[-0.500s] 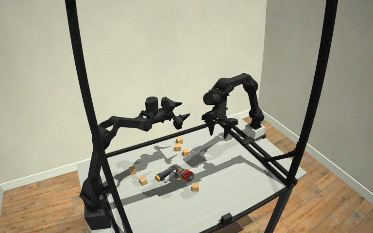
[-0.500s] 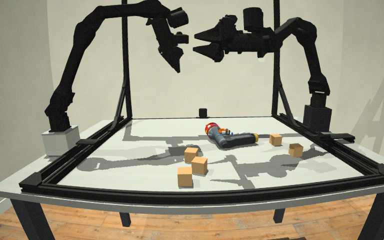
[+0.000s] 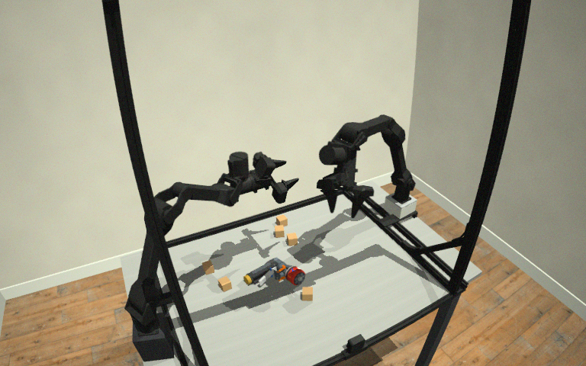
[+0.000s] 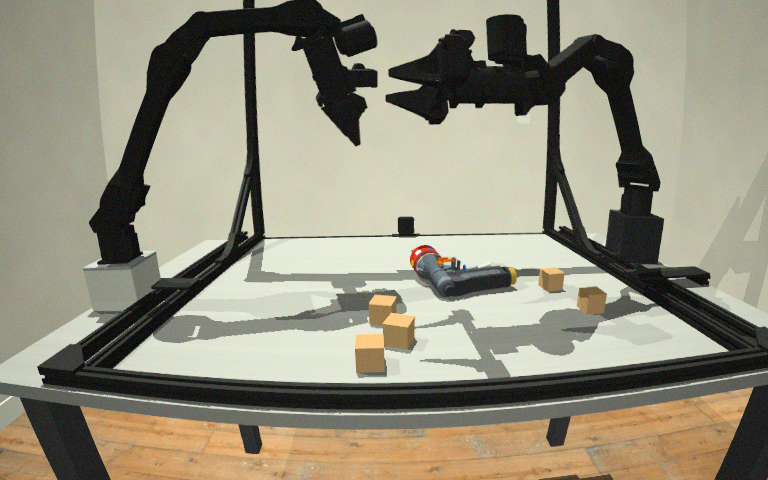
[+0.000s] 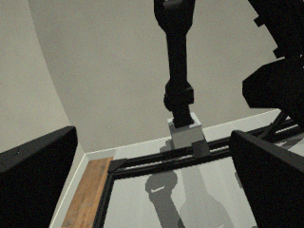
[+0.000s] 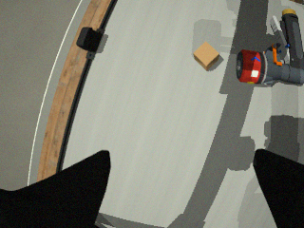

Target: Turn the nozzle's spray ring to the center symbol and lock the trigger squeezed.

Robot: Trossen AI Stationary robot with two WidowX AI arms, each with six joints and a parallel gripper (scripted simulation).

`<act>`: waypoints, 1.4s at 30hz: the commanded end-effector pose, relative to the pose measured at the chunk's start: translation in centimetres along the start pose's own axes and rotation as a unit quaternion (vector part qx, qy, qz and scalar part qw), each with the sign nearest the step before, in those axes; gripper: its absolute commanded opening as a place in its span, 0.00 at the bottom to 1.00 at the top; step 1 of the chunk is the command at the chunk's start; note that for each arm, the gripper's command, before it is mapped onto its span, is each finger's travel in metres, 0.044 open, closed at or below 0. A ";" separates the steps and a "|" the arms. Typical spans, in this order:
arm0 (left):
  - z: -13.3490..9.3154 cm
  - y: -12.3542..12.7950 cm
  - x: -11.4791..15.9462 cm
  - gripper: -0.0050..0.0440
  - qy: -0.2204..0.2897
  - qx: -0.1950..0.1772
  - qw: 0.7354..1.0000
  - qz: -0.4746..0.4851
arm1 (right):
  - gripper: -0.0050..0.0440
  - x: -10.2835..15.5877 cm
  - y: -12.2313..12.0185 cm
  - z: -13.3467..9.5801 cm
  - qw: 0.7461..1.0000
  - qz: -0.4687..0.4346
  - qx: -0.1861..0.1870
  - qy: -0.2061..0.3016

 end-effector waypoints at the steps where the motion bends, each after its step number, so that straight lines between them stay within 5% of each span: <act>1: 0.0 0.0 0.0 0.92 0.000 0.000 1.000 0.000 | 0.92 0.0 0.0 0.0 1.000 0.000 0.000 0.000; 20: 0.7 -2.0 2.4 0.92 0.092 0.059 0.980 0.165 | 0.92 1.0 -0.7 -4.6 0.995 -0.016 -0.002 -0.099; 42: 0.4 -5.0 5.4 0.92 0.171 0.200 0.885 0.385 | 0.92 3.6 -1.9 -10.3 0.972 -0.033 0.002 -0.234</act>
Point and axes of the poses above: on each arm, the point midway between the two fingers, 35 mm back from their tips, its own z axis out along the fingers, its own y axis across the jaws, x = y × z, the point moved 7 cm from there along -z, back along the fingers, and after that the axes turned 13 degrees about z, right-handed, at the moved point
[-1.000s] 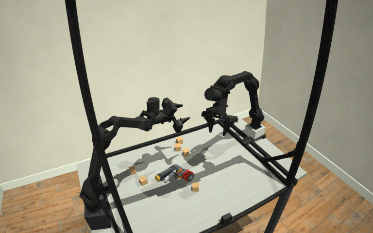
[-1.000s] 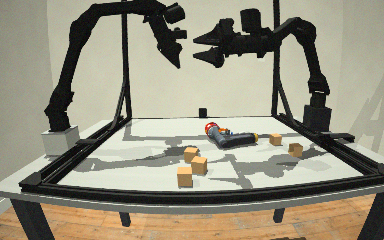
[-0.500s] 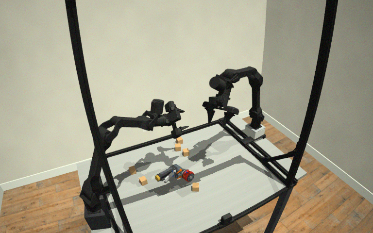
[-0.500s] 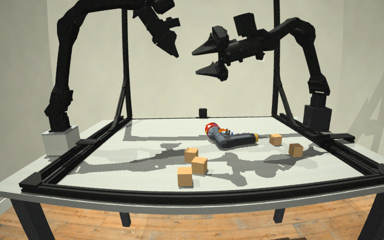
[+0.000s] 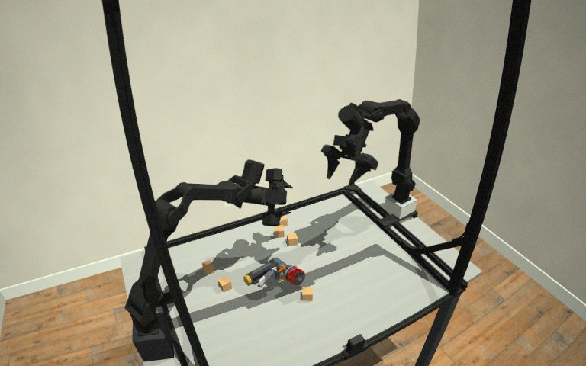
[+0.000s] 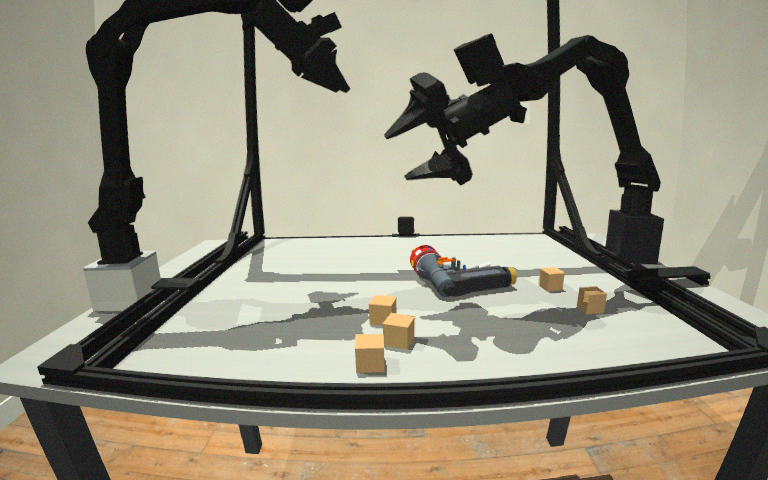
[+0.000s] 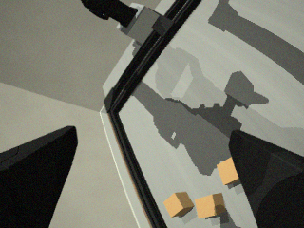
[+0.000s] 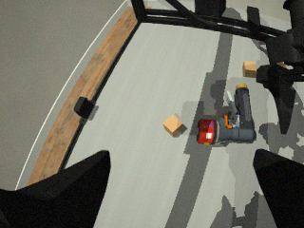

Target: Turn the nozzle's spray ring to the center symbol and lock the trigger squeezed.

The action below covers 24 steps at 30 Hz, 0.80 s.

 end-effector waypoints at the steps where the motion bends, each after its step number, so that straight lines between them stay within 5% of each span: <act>1: 0.6 -1.2 0.1 0.92 0.010 0.037 0.998 0.056 | 0.92 0.4 -0.4 -1.5 1.000 -0.004 0.004 -0.030; 12: 0.8 -3.0 0.0 0.92 0.015 0.110 0.979 0.171 | 0.92 1.0 -0.9 -4.2 0.996 -0.011 0.008 -0.092; 24: 0.6 -5.5 -0.3 0.92 -0.010 0.207 0.924 0.321 | 0.92 2.2 -1.6 -7.6 0.985 -0.019 0.015 -0.173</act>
Point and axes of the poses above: on each arm, the point midway between the two fingers, 35 mm back from their tips, its own z axis out along the fingers, its own y axis across the jaws, x = y × z, the point moved 7 cm from there along -z, back along the fingers, and after that the axes turned 13 degrees about z, right-handed, at the moved point
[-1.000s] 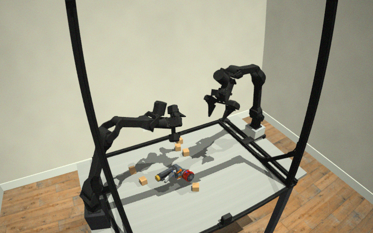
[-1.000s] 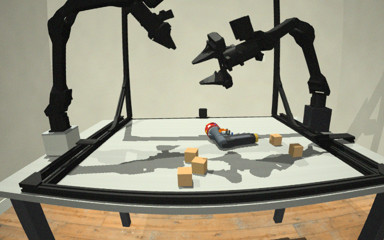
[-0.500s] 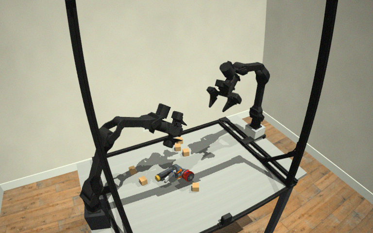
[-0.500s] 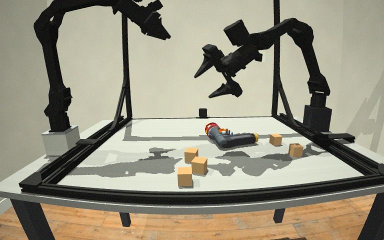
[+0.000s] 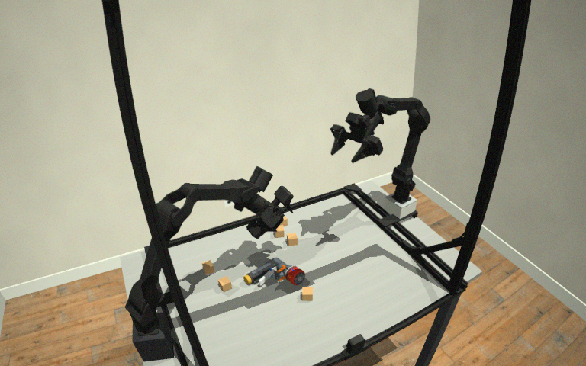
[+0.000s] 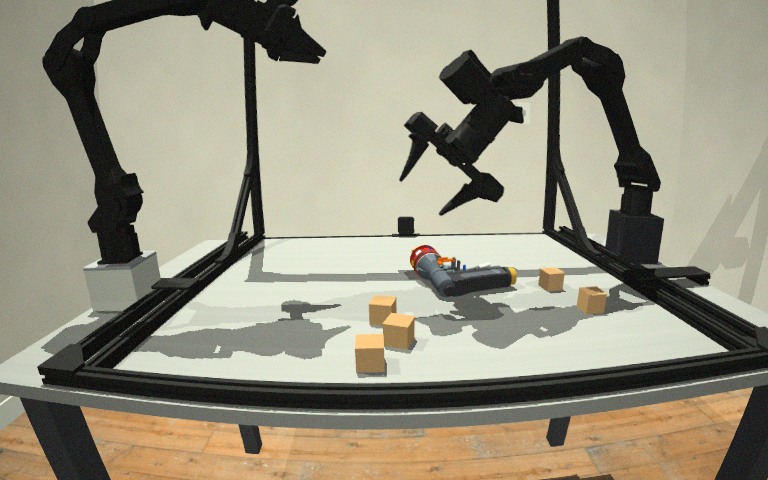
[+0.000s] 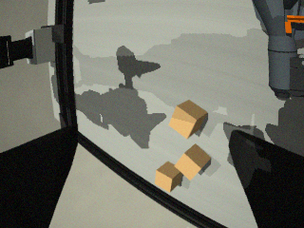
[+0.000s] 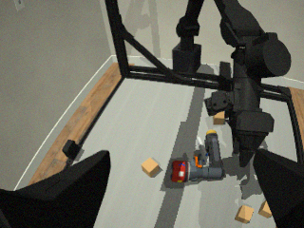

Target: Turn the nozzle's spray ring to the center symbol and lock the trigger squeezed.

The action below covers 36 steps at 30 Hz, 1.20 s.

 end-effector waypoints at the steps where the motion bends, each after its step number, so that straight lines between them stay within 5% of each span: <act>1: 0.8 -1.0 -0.7 0.92 -0.016 0.041 0.997 0.065 | 0.92 0.4 -0.4 -1.3 1.000 -0.004 0.006 -0.030; 21: 0.8 -3.3 -3.1 0.92 -0.100 0.144 0.940 0.292 | 0.92 1.4 -1.3 -6.0 0.990 -0.009 0.016 -0.138; 36: 0.0 -5.3 -5.3 0.92 -0.216 0.201 0.824 0.484 | 0.92 3.1 -2.0 -9.9 0.971 -0.012 0.027 -0.237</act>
Point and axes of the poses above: on each arm, the point midway between the two fingers, 35 mm back from their tips, its own z axis out along the fingers, its own y axis across the jaws, x = y × z, the point moved 7 cm from there along -z, back along the fingers, and after that the axes turned 13 degrees about z, right-handed, at the moved point
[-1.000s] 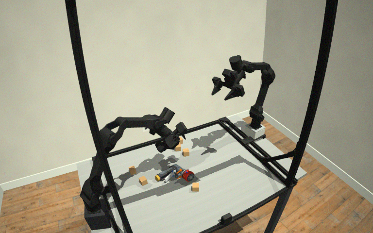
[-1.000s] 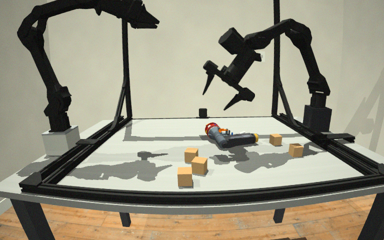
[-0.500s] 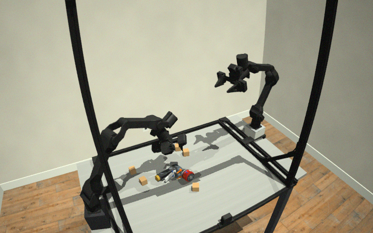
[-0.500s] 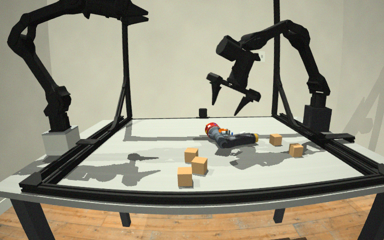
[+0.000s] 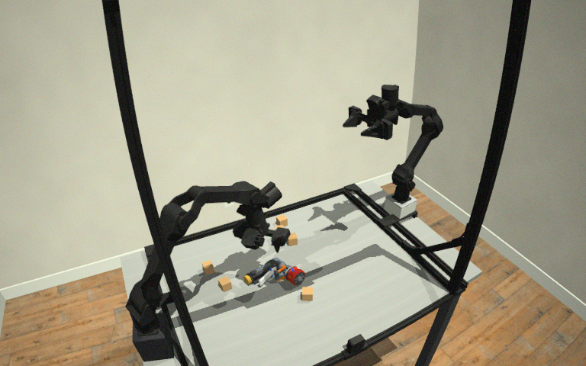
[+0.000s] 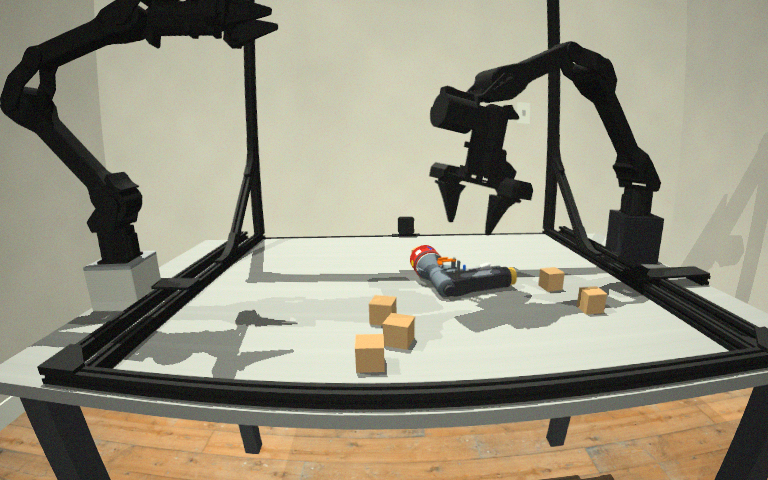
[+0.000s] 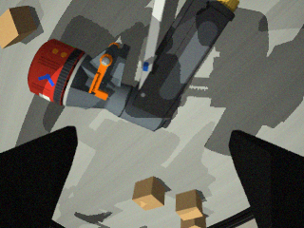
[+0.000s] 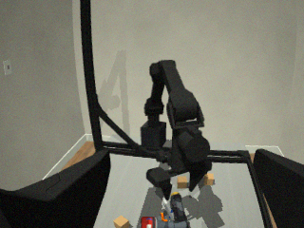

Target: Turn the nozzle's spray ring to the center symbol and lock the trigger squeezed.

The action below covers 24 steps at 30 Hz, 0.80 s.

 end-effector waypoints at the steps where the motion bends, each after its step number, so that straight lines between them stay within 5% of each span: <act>1: 0.6 0.2 -0.8 0.92 -0.035 0.012 0.997 0.061 | 0.92 0.5 -0.4 -0.9 1.000 -0.003 0.005 -0.021; 10: 0.6 0.4 -2.2 0.92 -0.096 0.021 0.980 0.175 | 0.92 0.7 -0.8 -2.9 0.997 -0.004 0.011 -0.071; 24: 1.2 0.4 -2.3 0.92 -0.097 0.021 0.979 0.177 | 0.92 0.7 -0.8 -3.0 0.997 -0.004 0.011 -0.072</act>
Point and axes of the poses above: on each arm, the point midway between the two fingers, 35 mm back from their tips, its own z axis out along the fingers, its own y axis across the jaws, x = y × z, the point moved 7 cm from there along -z, back along the fingers, and after that the axes turned 13 degrees about z, right-handed, at the moved point
